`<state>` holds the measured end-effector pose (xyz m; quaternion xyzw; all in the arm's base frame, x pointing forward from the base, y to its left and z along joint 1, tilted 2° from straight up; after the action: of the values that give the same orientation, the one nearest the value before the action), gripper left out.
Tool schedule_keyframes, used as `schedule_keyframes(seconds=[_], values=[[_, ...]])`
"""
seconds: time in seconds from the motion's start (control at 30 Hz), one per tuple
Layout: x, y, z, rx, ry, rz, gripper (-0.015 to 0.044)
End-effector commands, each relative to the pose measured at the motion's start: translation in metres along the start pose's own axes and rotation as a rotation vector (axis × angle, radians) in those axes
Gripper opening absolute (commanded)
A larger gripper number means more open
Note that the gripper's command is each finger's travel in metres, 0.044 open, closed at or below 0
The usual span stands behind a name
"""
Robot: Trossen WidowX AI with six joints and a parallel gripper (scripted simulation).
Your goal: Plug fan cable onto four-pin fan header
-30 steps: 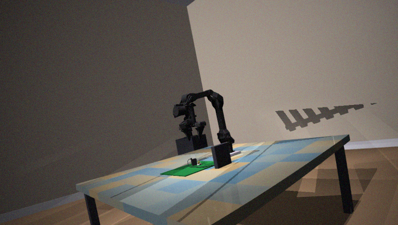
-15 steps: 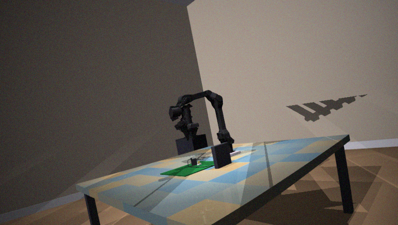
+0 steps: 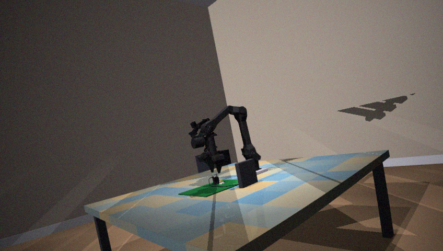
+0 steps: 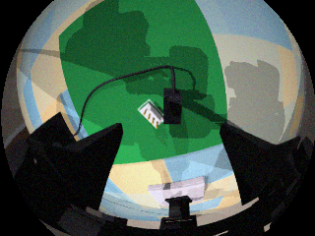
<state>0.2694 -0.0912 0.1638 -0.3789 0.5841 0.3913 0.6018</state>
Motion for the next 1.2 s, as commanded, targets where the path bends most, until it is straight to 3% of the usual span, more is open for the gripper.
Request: schedule_keyframes(seconds=[0.0, 1.1, 1.17], values=[[0.005, 0.001, 0.0, 0.004, 0.003, -0.004, 0.044], [0.052, 0.001, 0.0, 0.004, 0.003, -0.004, 0.044], [0.05, 0.0, 0.0, 0.0, 0.0, -0.003, 0.0387]])
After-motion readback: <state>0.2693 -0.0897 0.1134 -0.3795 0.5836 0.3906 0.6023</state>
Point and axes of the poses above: the point midway between the two fingers, 35 mm back from their tips, its own x axis out along the fingers, its own z axis across the jaws, y = z × x, the point moved 8 cm from there along -x, back along the fingers, and after that the axes turned 2 degrees about -x, right-handed, at the moved point
